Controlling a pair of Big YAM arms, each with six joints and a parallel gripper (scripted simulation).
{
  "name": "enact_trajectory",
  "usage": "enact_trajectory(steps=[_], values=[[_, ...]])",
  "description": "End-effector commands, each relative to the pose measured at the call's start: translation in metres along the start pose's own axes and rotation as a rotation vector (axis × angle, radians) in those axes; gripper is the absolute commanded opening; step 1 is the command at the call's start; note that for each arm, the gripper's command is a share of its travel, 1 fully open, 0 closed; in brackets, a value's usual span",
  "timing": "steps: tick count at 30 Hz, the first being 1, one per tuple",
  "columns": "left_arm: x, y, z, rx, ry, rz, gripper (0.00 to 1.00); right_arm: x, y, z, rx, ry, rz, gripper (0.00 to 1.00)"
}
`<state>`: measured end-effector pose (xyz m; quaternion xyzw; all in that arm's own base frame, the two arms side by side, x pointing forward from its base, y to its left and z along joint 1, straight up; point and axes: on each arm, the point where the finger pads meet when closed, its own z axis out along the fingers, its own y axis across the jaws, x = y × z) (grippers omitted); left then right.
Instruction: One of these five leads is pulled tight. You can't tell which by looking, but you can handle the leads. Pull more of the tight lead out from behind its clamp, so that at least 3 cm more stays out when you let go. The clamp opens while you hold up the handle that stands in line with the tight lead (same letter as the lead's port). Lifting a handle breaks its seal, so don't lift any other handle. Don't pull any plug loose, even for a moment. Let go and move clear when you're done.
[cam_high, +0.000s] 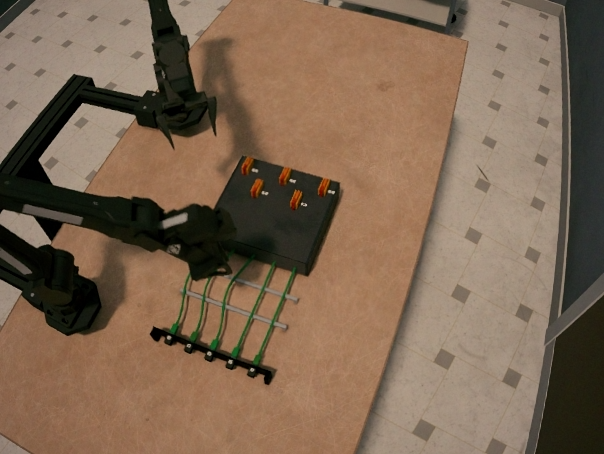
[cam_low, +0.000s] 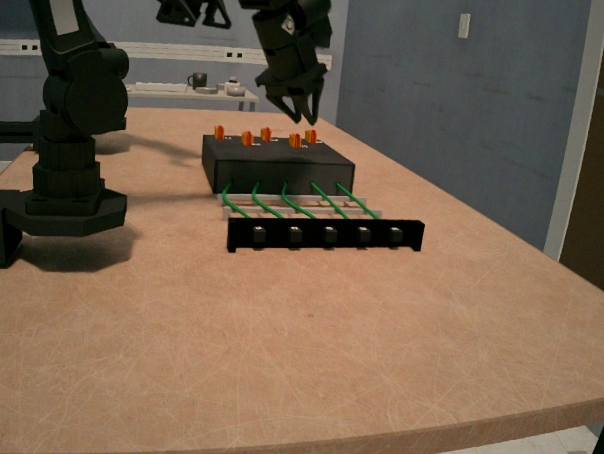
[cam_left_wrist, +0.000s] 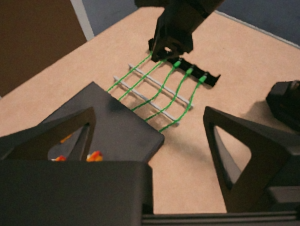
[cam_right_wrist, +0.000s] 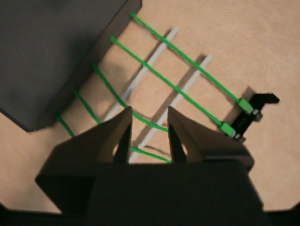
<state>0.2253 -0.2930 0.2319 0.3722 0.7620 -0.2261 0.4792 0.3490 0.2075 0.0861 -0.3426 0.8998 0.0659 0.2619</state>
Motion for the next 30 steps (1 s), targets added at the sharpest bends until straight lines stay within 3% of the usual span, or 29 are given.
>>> enact_trajectory(steps=[1, 4, 5, 7, 19, 21, 22, 24, 30], values=[[0.017, 0.007, 0.031, -0.013, -0.020, -0.013, 1.00, -0.015, -0.016, 0.019, -0.035, 0.070, -0.218, 0.32], [0.020, 0.008, 0.036, -0.015, -0.028, -0.014, 1.00, -0.014, -0.017, 0.024, -0.051, 0.091, -0.254, 0.32], [0.004, 0.007, 0.039, -0.012, -0.067, -0.012, 1.00, -0.013, -0.018, 0.028, -0.064, 0.107, -0.296, 0.32], [0.030, 0.011, 0.050, -0.021, -0.055, -0.016, 1.00, -0.010, -0.019, 0.040, -0.098, 0.152, -0.383, 0.32], [0.075, 0.023, 0.079, -0.045, -0.141, -0.012, 1.00, 0.002, -0.021, 0.106, -0.272, 0.393, -0.830, 0.32], [0.075, 0.023, 0.079, -0.045, -0.141, -0.012, 1.00, 0.002, -0.021, 0.106, -0.272, 0.393, -0.830, 0.32], [0.060, 0.021, 0.084, -0.039, -0.175, -0.009, 1.00, 0.003, -0.022, 0.110, -0.280, 0.408, -0.849, 0.32], [0.084, 0.026, 0.081, -0.050, -0.152, -0.014, 1.00, 0.005, -0.023, 0.119, -0.295, 0.443, -0.889, 0.32], [0.075, 0.023, 0.087, -0.043, -0.164, -0.011, 1.00, 0.011, -0.026, 0.127, -0.293, 0.481, -0.870, 0.32]])
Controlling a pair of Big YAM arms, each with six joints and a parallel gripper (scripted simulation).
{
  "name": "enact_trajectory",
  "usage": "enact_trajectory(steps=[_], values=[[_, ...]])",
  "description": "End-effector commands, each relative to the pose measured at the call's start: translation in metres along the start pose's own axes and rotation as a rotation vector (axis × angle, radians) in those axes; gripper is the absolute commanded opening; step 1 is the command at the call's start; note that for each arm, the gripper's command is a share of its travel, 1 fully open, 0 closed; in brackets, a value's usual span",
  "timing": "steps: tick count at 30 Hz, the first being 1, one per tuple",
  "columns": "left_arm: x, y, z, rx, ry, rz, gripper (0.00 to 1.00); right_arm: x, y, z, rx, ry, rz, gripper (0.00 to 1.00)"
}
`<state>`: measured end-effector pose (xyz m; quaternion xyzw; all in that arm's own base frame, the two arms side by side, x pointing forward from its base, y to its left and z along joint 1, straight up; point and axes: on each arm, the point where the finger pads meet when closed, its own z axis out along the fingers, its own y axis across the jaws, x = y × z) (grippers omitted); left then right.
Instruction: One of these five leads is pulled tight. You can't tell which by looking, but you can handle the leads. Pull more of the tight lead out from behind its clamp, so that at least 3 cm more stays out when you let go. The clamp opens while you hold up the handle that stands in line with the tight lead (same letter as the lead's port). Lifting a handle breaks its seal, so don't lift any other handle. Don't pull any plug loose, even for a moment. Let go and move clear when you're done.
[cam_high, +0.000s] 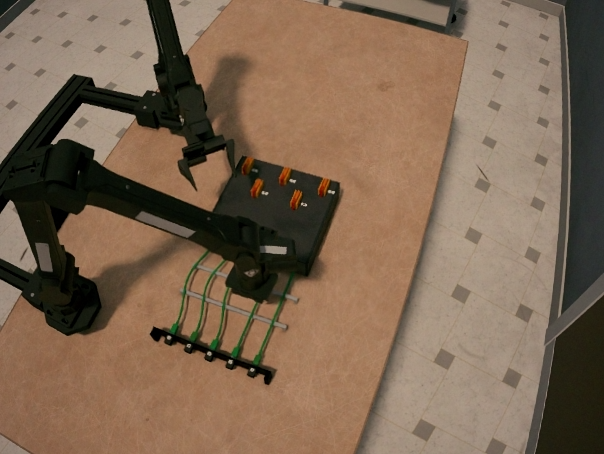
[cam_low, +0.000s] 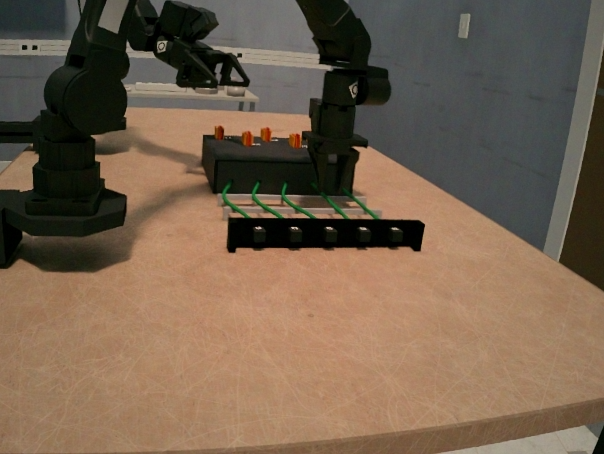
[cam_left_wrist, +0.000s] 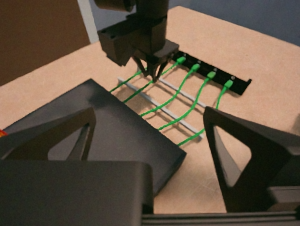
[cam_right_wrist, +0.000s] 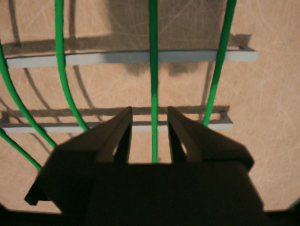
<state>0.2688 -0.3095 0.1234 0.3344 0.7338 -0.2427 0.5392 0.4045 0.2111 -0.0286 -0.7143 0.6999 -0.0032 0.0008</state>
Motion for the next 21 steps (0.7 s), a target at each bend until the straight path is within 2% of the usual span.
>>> enact_trajectory(steps=[1, 13, 14, 21], values=[[-0.004, 0.000, 0.004, 0.001, -0.016, 0.014, 1.00, -0.007, -0.010, -0.002, 0.000, 0.003, -0.024, 0.32], [-0.009, 0.000, 0.002, 0.001, -0.030, 0.003, 1.00, -0.011, -0.018, 0.011, 0.019, -0.006, -0.024, 0.32], [-0.009, 0.000, 0.002, 0.001, -0.030, 0.003, 1.00, -0.006, -0.009, 0.018, 0.000, 0.003, -0.024, 0.32], [-0.009, 0.000, 0.002, 0.001, -0.030, 0.003, 1.00, -0.006, -0.009, 0.029, 0.000, 0.003, -0.023, 0.32]])
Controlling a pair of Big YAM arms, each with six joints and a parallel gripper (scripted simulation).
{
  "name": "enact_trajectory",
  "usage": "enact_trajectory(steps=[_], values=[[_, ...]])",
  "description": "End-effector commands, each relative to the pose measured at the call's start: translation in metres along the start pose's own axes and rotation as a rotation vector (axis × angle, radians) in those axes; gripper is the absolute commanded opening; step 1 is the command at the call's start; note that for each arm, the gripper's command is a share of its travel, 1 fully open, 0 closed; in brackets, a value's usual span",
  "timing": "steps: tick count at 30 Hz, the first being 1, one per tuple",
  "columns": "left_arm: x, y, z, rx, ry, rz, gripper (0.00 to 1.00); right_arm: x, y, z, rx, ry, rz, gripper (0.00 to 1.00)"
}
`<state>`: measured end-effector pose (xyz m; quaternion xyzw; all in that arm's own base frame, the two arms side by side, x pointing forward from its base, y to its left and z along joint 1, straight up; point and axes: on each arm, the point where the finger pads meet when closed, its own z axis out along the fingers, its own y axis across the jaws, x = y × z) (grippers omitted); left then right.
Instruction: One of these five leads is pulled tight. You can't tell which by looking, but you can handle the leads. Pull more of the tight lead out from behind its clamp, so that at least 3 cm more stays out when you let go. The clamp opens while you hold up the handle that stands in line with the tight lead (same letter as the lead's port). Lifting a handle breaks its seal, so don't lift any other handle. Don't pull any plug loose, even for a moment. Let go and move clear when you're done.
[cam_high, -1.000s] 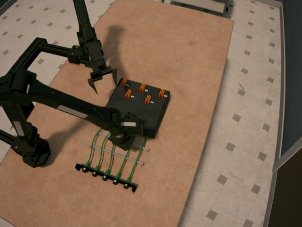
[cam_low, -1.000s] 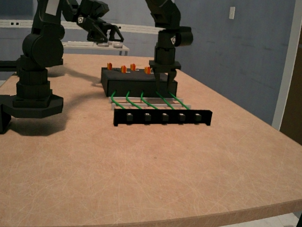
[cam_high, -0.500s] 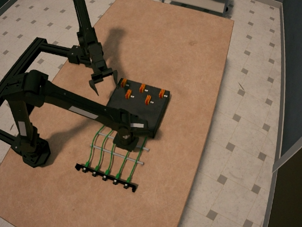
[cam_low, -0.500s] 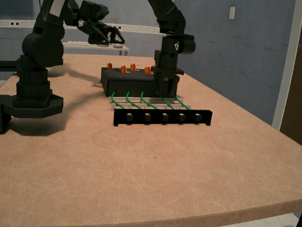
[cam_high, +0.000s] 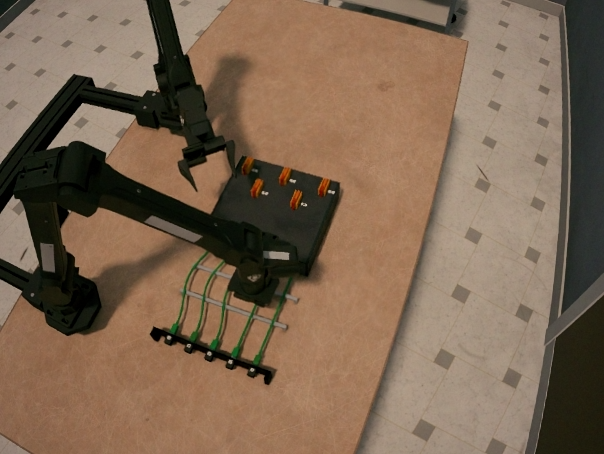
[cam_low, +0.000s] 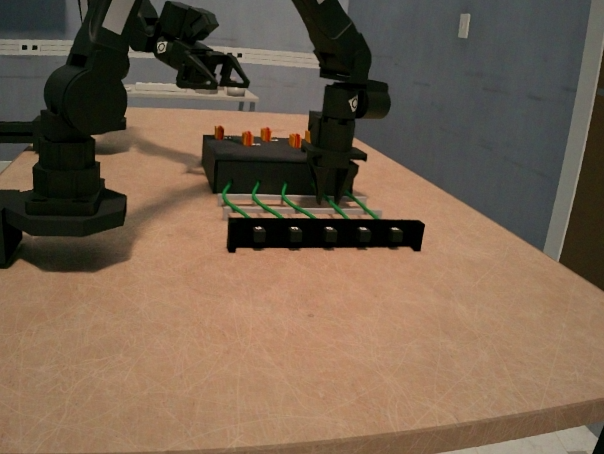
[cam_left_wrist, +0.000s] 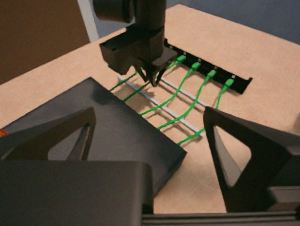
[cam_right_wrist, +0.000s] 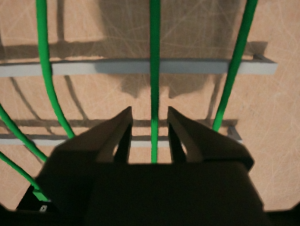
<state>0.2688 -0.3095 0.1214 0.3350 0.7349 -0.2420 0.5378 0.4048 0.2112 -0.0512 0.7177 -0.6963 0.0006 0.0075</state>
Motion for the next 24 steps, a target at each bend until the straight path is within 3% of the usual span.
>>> enact_trajectory(steps=[1, 12, 13, 16, 24], values=[[-0.011, 0.000, 0.002, 0.001, -0.034, 0.003, 1.00, -0.006, -0.009, 0.007, 0.016, -0.005, -0.013, 0.32], [-0.011, 0.000, 0.002, 0.001, -0.034, 0.003, 1.00, -0.005, -0.010, -0.002, 0.024, -0.011, -0.010, 0.32], [-0.011, 0.000, 0.002, 0.001, -0.034, 0.003, 1.00, -0.005, -0.010, -0.002, 0.024, -0.011, -0.010, 0.21], [-0.011, 0.000, 0.002, 0.001, -0.034, 0.003, 1.00, -0.007, -0.011, -0.002, 0.033, -0.015, -0.013, 0.15], [-0.011, 0.000, 0.002, 0.001, -0.034, 0.003, 1.00, -0.007, -0.012, -0.005, 0.041, -0.019, -0.013, 0.09]])
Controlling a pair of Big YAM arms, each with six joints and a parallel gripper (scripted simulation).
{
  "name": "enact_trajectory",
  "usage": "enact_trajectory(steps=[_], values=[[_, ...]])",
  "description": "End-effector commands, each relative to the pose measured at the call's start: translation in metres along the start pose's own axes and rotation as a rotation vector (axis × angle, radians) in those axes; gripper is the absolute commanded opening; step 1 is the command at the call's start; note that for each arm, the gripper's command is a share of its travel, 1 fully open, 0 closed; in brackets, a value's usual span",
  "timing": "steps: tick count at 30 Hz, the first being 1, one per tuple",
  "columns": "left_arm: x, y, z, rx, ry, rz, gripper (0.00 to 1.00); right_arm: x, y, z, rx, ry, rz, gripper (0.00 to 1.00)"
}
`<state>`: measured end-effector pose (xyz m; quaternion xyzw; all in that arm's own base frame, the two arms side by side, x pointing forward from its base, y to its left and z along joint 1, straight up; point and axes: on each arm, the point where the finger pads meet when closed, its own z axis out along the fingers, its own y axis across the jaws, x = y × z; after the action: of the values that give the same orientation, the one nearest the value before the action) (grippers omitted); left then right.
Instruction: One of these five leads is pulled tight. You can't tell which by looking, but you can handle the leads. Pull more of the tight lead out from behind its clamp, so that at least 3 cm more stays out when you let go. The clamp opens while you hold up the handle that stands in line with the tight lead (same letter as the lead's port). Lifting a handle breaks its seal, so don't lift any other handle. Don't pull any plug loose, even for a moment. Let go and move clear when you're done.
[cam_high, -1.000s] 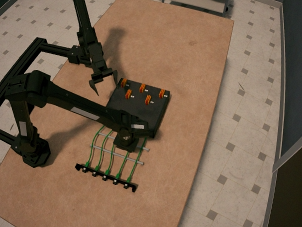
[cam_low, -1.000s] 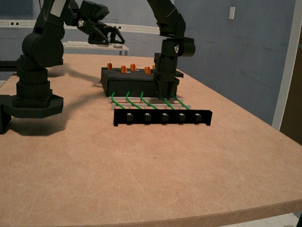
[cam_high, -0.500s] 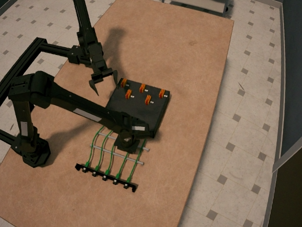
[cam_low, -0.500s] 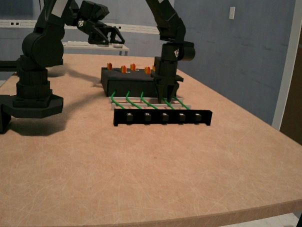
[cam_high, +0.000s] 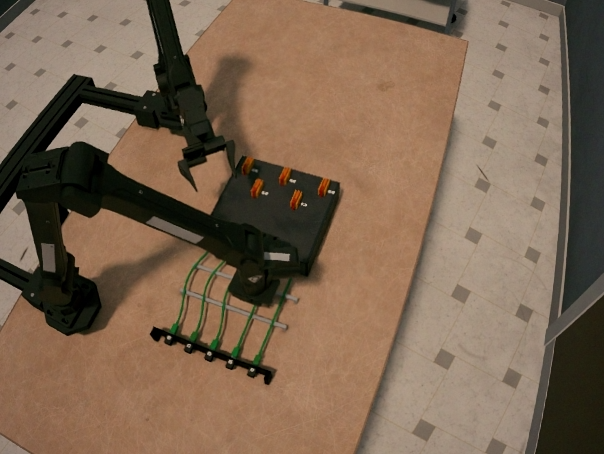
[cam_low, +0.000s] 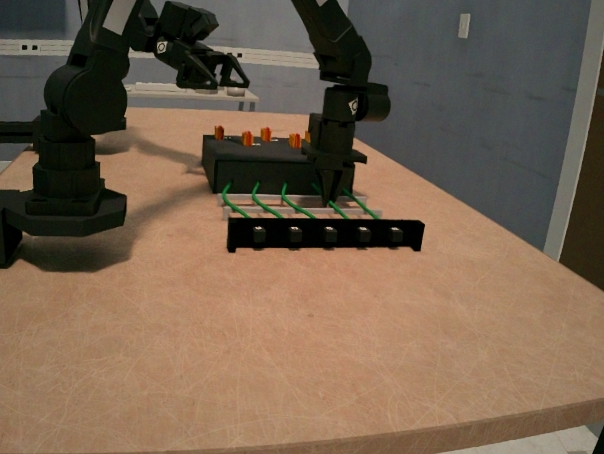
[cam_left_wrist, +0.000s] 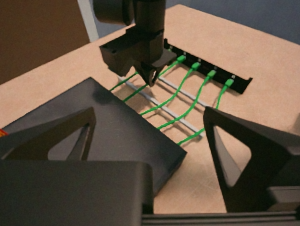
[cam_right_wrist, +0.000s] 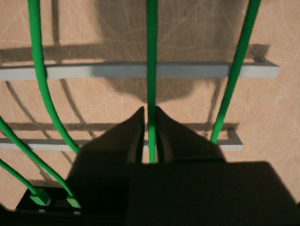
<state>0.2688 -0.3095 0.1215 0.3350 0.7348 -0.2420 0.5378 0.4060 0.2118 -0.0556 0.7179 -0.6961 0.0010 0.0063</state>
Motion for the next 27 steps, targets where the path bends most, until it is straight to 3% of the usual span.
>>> enact_trajectory(steps=[1, 7, 14, 27], values=[[-0.011, 0.000, 0.002, 0.001, -0.034, 0.003, 1.00, -0.006, -0.010, -0.010, 0.039, -0.017, -0.012, 0.08], [-0.011, 0.000, 0.002, 0.001, -0.034, 0.003, 1.00, -0.006, -0.009, -0.014, 0.047, -0.022, -0.012, 0.00], [-0.011, 0.000, 0.002, 0.001, -0.034, 0.003, 1.00, -0.006, -0.010, -0.013, 0.047, -0.022, -0.012, 0.00], [-0.011, 0.000, 0.002, 0.001, -0.034, 0.003, 1.00, -0.013, -0.022, -0.047, 0.079, -0.041, -0.014, 0.00]])
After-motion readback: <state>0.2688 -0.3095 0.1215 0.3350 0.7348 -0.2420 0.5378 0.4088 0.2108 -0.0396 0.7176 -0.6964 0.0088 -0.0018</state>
